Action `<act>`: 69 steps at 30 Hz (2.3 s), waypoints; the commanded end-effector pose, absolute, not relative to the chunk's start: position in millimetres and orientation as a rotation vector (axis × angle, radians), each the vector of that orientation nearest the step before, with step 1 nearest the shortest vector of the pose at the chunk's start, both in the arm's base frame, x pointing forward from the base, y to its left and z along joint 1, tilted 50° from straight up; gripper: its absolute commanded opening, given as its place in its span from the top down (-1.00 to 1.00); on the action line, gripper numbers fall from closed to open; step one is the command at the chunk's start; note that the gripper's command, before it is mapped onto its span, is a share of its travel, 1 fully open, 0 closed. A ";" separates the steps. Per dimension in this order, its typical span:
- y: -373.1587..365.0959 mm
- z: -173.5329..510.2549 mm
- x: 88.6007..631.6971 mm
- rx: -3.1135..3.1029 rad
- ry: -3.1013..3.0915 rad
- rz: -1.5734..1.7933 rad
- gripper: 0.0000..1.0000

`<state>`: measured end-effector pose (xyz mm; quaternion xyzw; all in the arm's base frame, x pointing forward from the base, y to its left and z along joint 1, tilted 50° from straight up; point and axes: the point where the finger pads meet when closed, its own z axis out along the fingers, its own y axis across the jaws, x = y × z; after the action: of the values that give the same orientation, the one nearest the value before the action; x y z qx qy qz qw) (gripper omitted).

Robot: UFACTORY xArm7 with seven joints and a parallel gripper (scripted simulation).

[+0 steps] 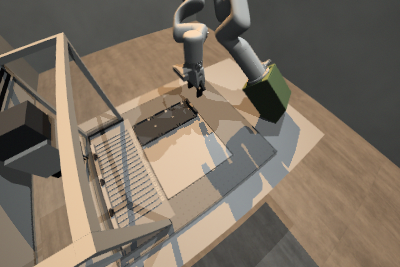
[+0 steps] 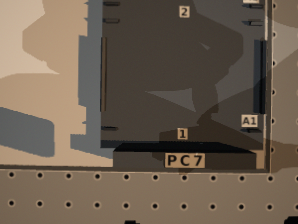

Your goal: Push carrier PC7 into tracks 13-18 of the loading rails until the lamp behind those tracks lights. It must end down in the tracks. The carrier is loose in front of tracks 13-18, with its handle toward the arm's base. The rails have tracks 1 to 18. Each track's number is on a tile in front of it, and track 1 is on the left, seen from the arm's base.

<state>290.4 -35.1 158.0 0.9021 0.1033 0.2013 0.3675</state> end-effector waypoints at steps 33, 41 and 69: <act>-50.1 138.8 298.9 2.316 0.231 0.543 -0.63; -56.4 132.3 303.3 2.316 0.231 0.543 -0.63; -83.4 104.4 322.5 2.316 0.232 0.543 -0.63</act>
<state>319.3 -81.0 107.4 0.9017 0.0896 0.2099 0.3673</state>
